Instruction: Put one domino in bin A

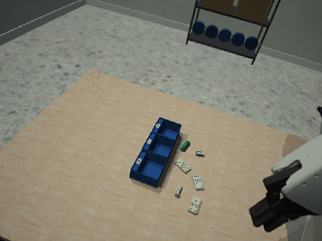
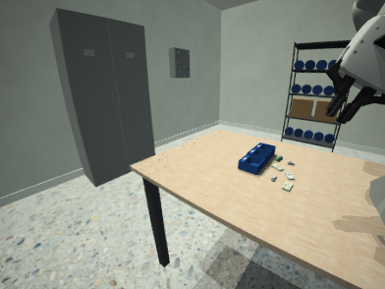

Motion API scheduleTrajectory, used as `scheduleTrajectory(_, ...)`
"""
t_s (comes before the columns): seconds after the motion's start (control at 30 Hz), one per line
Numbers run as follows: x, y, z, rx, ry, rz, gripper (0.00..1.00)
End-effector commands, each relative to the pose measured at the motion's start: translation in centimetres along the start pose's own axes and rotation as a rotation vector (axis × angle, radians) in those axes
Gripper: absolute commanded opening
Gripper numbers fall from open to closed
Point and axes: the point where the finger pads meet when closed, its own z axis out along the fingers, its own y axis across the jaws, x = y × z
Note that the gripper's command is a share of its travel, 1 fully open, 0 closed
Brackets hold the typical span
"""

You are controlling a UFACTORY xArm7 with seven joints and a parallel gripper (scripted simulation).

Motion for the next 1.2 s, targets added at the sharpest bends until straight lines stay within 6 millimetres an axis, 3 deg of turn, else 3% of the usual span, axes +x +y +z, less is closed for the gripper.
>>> scheduleTrajectory(0.0,-0.1,-1.1,2.9,-0.01,0.008,0.003,0.07)
scheduleTrajectory(0.13,-0.4,-2.5,5.9,-0.01,0.008,0.003,0.07)
scheduleTrajectory(0.2,-0.4,-2.5,5.9,-0.01,0.008,0.003,0.07)
scheduleTrajectory(0.27,-0.5,-3.1,7.3,-0.01,0.008,0.003,0.07)
scheduleTrajectory(0.33,-0.5,-3.1,7.3,-0.01,0.008,0.003,0.07)
scheduleTrajectory(0.7,-6.5,-0.1,6.7,0.08,-0.04,0.424,0.07)
scheduleTrajectory(0.77,-6.5,-0.1,6.7,0.08,-0.04,0.424,0.07)
scheduleTrajectory(1.0,-11.0,1.3,6.7,0.129,-0.092,0.703,0.07)
scheduleTrajectory(1.07,-11.0,1.3,6.7,0.13,-0.094,0.71,0.07)
scheduleTrajectory(1.17,-13.3,1.9,6.7,0.152,-0.125,0.849,0.07)
